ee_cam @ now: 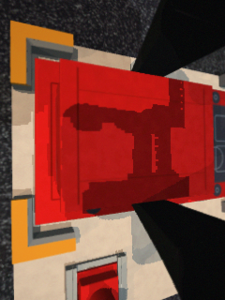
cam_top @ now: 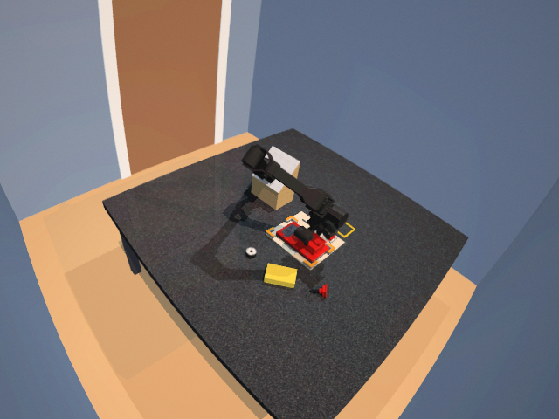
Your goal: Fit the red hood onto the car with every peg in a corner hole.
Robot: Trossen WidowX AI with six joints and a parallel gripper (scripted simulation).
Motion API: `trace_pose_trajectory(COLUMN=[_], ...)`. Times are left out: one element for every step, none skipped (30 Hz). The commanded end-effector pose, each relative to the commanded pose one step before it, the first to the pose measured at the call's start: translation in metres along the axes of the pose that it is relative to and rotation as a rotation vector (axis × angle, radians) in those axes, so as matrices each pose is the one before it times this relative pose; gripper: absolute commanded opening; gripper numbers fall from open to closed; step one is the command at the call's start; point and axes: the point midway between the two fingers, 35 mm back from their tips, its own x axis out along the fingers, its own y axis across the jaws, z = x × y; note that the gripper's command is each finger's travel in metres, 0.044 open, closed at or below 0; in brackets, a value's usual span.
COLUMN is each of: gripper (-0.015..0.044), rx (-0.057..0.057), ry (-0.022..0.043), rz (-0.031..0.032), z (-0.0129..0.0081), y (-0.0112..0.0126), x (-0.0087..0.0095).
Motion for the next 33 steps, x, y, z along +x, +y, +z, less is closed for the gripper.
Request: trace_pose_trajectory(gripper=[0.0, 0.0, 0.0, 0.0, 0.0, 0.0, 0.0, 0.0, 0.0, 0.0, 0.0, 0.0, 0.0, 0.0, 0.0, 0.0, 0.0, 0.0, 0.0, 0.0, 0.0, 0.0, 0.0, 0.0, 0.0, 0.0, 0.0, 0.0, 0.0, 0.0, 0.0, 0.0, 0.0], rx=[0.0032, 0.0001, 0.0001, 0.0001, 0.0001, 0.0001, 0.0001, 0.0001, 0.0001, 0.0, 0.0, 0.0, 0.0, 0.0, 0.0, 0.0, 0.0, 0.0, 0.0, 0.0, 0.0, 0.0, 0.0, 0.0, 0.0, 0.0, 0.0, 0.0, -0.0001, -0.0001, -0.0001, -0.0001, -0.0001], ry=[-0.0011, -0.00011, -0.00011, -0.00011, -0.00011, -0.00011, -0.00011, -0.00011, -0.00011, 0.00001, 0.00001, 0.00002, 0.00003, 0.00004, 0.00004, 0.00004, 0.00004, 0.00004, 0.00004, 0.00004, 0.00004, 0.00004, 0.00004, 0.00004, 0.00004, 0.00004, 0.00004, 0.00004, 0.00004, 0.00005, 0.00005, 0.00005, 0.00005], rz=[-0.00189, 0.00011, 0.00011, 0.00011, 0.00011, 0.00011, 0.0001, 0.0001, 0.0001, -0.00001, -0.00002, -0.00002, -0.00003, -0.00004, -0.00005, -0.00005, -0.00005, -0.00005, -0.00005, -0.00005, -0.00005, -0.00005, -0.00006, -0.00006, -0.00006, -0.00006, -0.00006, -0.00006, -0.00006, -0.00006, -0.00006, -0.00006, -0.00006], z=[0.00073, 0.00003, 0.00003, 0.00003, 0.00003, 0.00003, 0.00003, 0.00003, 0.00003, 0.0, 0.0, 0.0, 0.0, -0.00001, -0.00001, -0.00001, -0.00001, -0.00001, -0.00001, -0.00001, -0.00001, -0.00001, -0.00001, -0.00001, -0.00001, -0.00001, -0.00001, -0.00001, -0.00001, -0.00001, -0.00001, -0.00001, -0.00001], y=[-0.00028, -0.00001, -0.00001, -0.00001, -0.00001, -0.00001, -0.00001, -0.00001, -0.00001, 0.0, 0.0, 0.0, 0.0, 0.00001, 0.00001, 0.00001, 0.00001, 0.00001, 0.00001, 0.00001, 0.00001, 0.00002, 0.00002, 0.00002, 0.00002, 0.00002, 0.00002, 0.00002, 0.00002, 0.00002, 0.00002, 0.00002, 0.00002], x=[-0.00196, -0.00043, -0.00043, -0.00043, -0.00043, -0.00043, -0.00043, -0.00043, -0.00043, 0.00007, 0.00014, 0.0002, 0.00027, 0.00034, 0.00039, 0.00041, 0.00042, 0.00042, 0.00042, 0.00042, 0.00042, 0.00041, 0.00041, 0.00041, 0.00041, 0.00041, 0.00041, 0.00041, 0.00041, 0.00041, 0.00041, 0.00041, 0.00041])
